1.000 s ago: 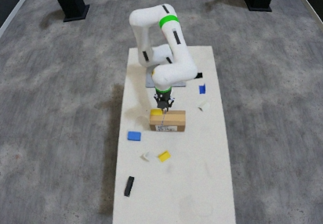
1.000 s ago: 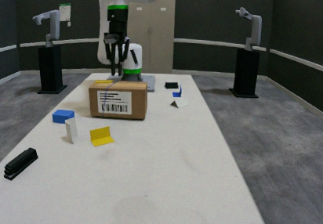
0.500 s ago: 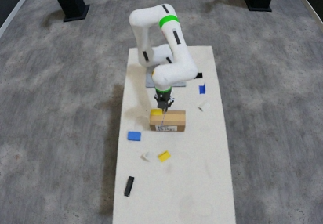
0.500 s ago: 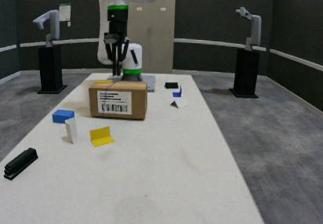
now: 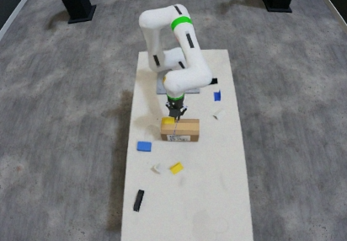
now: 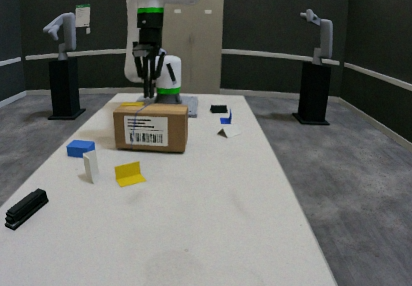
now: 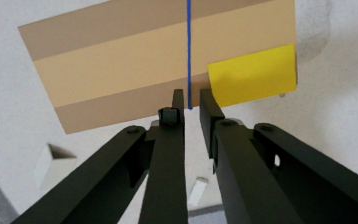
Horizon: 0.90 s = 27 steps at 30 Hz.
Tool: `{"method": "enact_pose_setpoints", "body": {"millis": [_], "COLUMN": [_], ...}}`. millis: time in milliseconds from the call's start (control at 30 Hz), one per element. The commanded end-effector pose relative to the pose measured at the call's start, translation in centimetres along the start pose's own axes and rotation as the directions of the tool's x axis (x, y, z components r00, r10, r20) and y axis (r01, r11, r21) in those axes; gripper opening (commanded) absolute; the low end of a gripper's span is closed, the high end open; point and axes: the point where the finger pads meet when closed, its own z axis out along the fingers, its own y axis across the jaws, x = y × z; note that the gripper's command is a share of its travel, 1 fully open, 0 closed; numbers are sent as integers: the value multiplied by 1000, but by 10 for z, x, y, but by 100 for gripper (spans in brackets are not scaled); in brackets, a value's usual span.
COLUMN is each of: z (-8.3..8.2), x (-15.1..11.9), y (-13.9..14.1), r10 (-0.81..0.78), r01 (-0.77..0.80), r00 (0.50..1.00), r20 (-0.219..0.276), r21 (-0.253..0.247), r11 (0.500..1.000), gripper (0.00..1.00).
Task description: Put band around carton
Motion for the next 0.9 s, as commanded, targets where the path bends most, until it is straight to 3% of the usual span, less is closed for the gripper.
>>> {"method": "enact_pose_setpoints", "body": {"millis": [0,867], "z": [1,17], "x": [1,1], "y": [0,-1], "r10": [0,0], "r01": [0,0], "r00": [1000,1000], "r20": [-2,-2], "r21": [0,0], "r11": [1000,1000], "gripper": [18,18]}}
